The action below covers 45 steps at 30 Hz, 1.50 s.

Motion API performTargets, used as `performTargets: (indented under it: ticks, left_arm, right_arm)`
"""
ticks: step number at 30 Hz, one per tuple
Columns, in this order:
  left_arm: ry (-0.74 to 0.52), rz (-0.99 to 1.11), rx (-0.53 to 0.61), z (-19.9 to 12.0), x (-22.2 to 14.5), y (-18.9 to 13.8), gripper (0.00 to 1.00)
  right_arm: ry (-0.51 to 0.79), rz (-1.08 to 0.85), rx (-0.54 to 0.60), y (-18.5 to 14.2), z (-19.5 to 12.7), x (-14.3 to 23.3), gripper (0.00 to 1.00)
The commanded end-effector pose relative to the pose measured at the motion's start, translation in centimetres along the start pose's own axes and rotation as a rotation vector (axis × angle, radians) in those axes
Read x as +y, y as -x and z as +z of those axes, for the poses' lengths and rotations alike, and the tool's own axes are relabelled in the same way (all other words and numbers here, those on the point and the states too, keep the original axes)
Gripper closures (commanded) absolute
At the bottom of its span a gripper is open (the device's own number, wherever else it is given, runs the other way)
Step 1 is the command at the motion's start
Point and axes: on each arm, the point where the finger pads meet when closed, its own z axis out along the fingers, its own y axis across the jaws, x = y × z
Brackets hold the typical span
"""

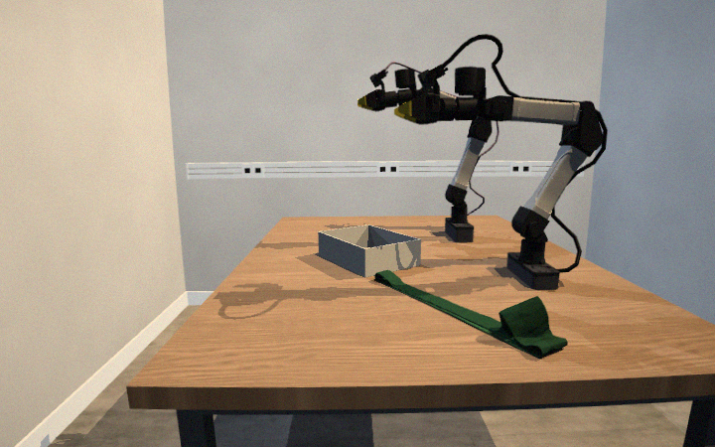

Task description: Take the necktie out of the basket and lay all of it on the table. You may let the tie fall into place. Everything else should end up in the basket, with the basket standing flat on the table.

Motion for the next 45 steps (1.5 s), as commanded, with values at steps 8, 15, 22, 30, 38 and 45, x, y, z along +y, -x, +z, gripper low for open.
performTargets:
  ticks: [8,15,22,30,38,45]
  left_arm:
    - [-0.002,0.011,-0.049,-0.6,-0.2,0.2,0.00]
    - [-0.002,0.011,-0.052,-0.6,-0.2,-0.1,0.00]
    - [-0.002,0.011,-0.052,-0.6,-0.2,-0.4,0.00]
    - [-0.002,0.011,-0.052,-0.6,-0.2,-0.5,0.00]
    - [-0.002,0.011,-0.055,-0.6,-0.2,-0.4,0.00]
    - [-0.002,0.011,-0.055,-0.6,-0.2,-0.4,0.00]
  right_arm:
    - [0.000,0.000,-0.045,1.9,-0.5,0.0,0.00]
    - [0.000,0.000,-0.044,1.9,-0.5,0.0,0.00]
    - [0.000,0.000,-0.044,1.9,-0.5,0.0,0.00]
    - [0.000,0.000,-0.044,1.9,-0.5,0.0,0.00]
    - [0.000,0.000,-0.043,1.4,-0.5,0.0,0.00]
    - [0.000,0.000,-0.043,0.8,-0.5,0.0,0.00]
